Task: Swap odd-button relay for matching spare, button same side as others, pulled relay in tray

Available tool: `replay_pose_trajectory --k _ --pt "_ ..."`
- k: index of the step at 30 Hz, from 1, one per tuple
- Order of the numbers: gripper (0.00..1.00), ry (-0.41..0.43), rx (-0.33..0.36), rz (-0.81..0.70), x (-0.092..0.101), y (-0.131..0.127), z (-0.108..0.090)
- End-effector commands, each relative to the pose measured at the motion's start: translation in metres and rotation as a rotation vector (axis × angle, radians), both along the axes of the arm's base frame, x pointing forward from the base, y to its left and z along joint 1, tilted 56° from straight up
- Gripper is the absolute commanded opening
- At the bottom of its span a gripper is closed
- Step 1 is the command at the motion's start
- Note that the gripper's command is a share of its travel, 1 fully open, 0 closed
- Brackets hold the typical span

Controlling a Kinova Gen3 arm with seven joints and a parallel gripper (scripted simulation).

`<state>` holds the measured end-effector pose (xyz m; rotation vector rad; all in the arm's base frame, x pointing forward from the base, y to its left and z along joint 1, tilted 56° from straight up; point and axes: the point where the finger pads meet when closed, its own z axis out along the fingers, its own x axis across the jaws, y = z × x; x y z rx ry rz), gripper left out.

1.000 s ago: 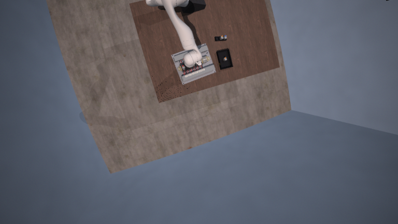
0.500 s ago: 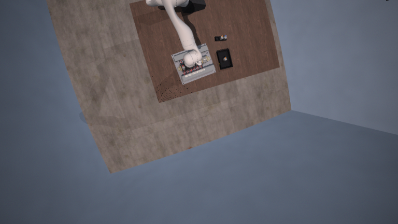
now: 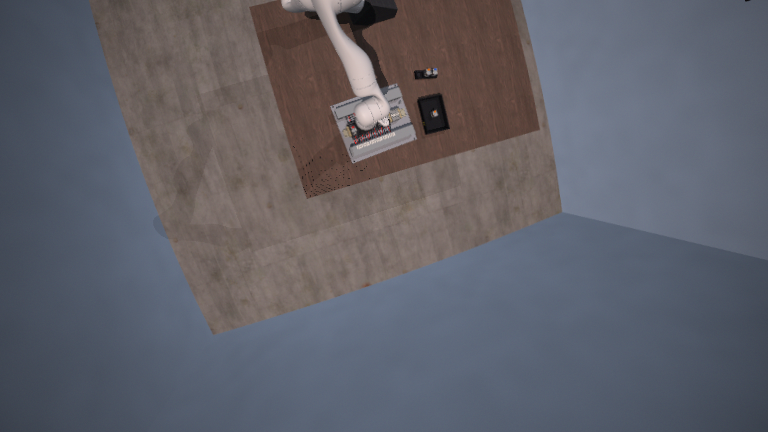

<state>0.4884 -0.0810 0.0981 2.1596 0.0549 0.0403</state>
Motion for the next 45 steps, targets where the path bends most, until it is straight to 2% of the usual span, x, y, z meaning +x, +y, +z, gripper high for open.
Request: replay_pose_trajectory --k 1,45 --pt "0.0 -0.001 0.001 0.002 0.0005 0.001 0.0" --pt "0.0 -0.006 0.004 -0.001 0.0004 -0.0002 -0.0006"
